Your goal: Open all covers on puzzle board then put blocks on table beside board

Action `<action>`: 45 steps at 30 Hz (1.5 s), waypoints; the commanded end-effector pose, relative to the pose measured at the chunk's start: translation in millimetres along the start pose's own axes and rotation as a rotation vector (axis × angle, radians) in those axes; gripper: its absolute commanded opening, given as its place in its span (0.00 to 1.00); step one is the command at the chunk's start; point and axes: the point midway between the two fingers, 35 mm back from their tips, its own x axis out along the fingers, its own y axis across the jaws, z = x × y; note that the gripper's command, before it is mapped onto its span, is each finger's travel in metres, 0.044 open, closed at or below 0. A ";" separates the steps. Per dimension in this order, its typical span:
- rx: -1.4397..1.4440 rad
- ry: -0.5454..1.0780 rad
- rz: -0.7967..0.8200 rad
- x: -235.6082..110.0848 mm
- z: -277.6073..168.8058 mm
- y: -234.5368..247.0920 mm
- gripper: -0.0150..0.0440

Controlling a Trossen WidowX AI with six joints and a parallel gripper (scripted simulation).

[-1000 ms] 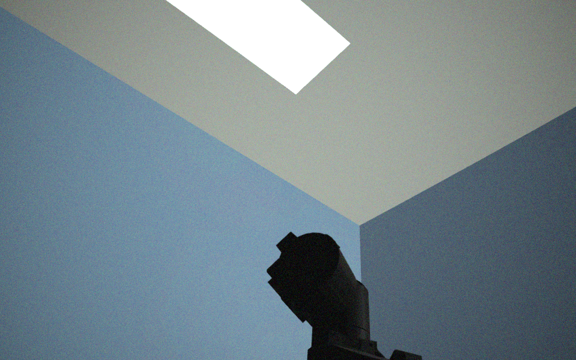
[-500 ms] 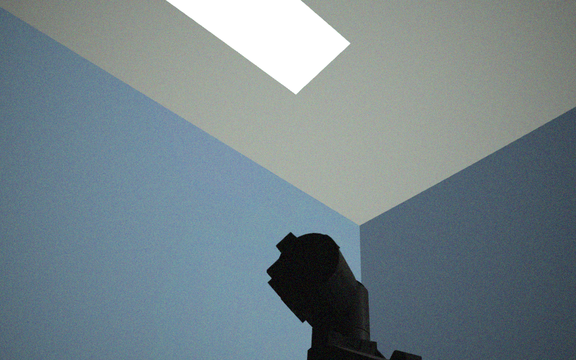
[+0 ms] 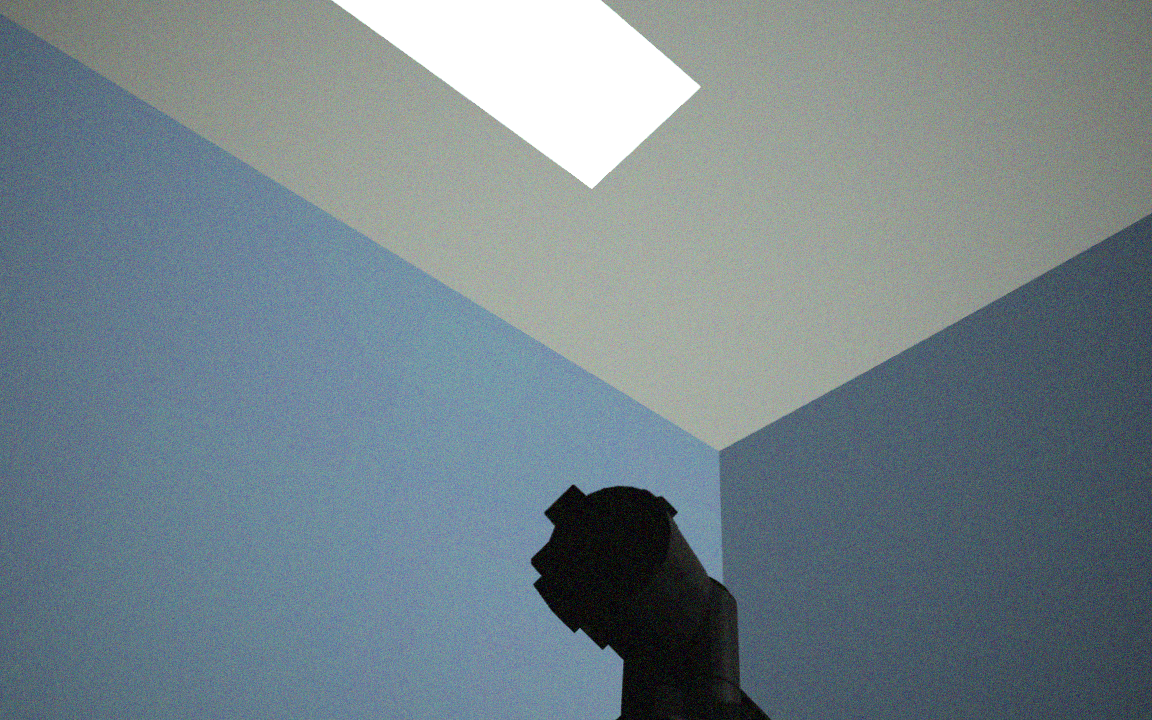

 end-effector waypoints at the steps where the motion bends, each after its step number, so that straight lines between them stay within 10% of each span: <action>1: -0.004 0.001 -0.003 4.4 -0.1 -0.3 0.50; 45: -0.001 0.001 0.000 17.4 -0.1 0.1 0.39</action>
